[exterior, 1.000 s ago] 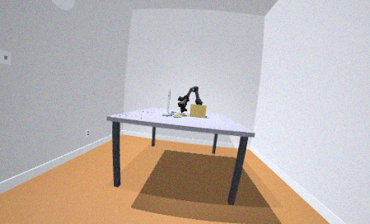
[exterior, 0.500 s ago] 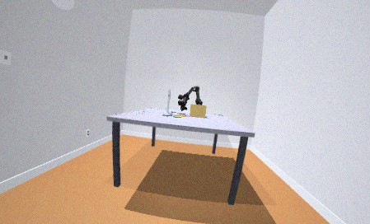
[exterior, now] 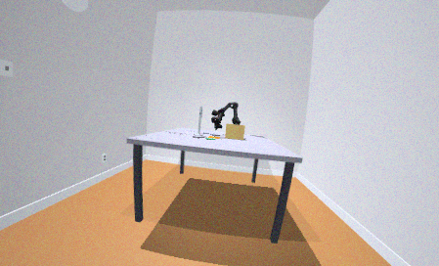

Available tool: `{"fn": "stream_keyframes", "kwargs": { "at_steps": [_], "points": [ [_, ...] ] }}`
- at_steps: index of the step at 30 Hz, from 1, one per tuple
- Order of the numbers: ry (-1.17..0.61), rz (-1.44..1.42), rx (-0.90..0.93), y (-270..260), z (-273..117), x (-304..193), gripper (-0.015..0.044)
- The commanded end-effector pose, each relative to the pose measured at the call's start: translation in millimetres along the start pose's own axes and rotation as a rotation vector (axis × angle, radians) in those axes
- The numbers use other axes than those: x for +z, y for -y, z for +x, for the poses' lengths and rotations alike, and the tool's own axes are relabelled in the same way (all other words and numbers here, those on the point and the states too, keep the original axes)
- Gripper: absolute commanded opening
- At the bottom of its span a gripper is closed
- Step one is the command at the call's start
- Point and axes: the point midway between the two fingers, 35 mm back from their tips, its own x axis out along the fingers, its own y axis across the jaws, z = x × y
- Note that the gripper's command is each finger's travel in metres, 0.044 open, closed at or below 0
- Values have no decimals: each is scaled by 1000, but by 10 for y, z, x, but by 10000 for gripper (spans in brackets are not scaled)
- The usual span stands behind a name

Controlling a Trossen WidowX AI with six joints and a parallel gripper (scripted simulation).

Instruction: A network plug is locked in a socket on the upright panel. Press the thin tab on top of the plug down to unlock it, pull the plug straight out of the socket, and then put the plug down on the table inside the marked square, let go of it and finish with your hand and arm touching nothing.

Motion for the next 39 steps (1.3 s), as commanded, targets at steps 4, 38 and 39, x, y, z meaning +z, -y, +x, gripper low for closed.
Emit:
{"fn": "stream_keyframes", "kwargs": {
  "at_steps": [4, 38, 39],
  "points": [
    [7, 7, 0, -66, -112, 19, 156],
    [4, 1, 3, -569, -822, 25, 156],
    [4, 1, 3, -589, -855, 22, 156]
  ]
}}
